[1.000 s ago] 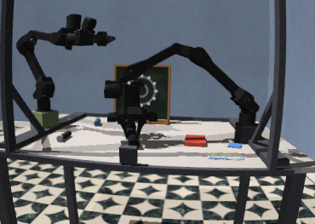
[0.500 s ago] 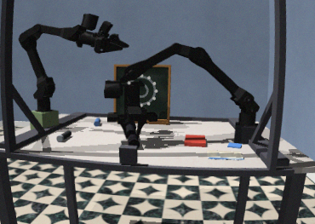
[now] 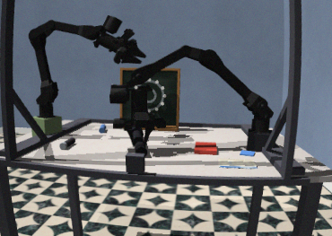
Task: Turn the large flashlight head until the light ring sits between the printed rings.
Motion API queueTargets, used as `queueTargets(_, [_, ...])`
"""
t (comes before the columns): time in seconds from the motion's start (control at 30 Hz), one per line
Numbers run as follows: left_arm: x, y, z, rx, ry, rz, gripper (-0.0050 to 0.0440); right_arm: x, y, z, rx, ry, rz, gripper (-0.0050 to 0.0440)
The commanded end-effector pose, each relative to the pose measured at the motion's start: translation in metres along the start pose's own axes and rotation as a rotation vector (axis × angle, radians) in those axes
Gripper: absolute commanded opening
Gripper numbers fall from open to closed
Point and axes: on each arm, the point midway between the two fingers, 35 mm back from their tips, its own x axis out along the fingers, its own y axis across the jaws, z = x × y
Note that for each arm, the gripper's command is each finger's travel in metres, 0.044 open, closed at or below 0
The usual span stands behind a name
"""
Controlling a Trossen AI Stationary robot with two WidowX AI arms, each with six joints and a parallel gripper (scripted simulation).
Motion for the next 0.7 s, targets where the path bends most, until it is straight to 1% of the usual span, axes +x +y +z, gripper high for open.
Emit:
queueTargets(0.0, [0.018, -0.001, -0.006, 0.086, 0.095, -0.044, 0.0374, -0.017, -0.007, 0.000, 0.001, 0.001, -0.044, 0.0130])
queueTargets(0.3, [0.069, -0.016, -0.042, 0.316, 0.356, -0.237, 0.0374, -0.017, -0.007, 0.000, 0.001, 0.001, -0.044, 0.0130])
queueTargets(0.37, [0.069, -0.016, -0.042, 0.316, 0.356, -0.237, 0.0374, -0.017, -0.007, 0.000, 0.001, 0.001, -0.044, 0.0130])
queueTargets(0.67, [0.108, -0.037, -0.089, 0.535, 0.578, -0.504, 0.0374, -0.017, -0.007, 0.000, 0.001, 0.001, -0.044, 0.0130])
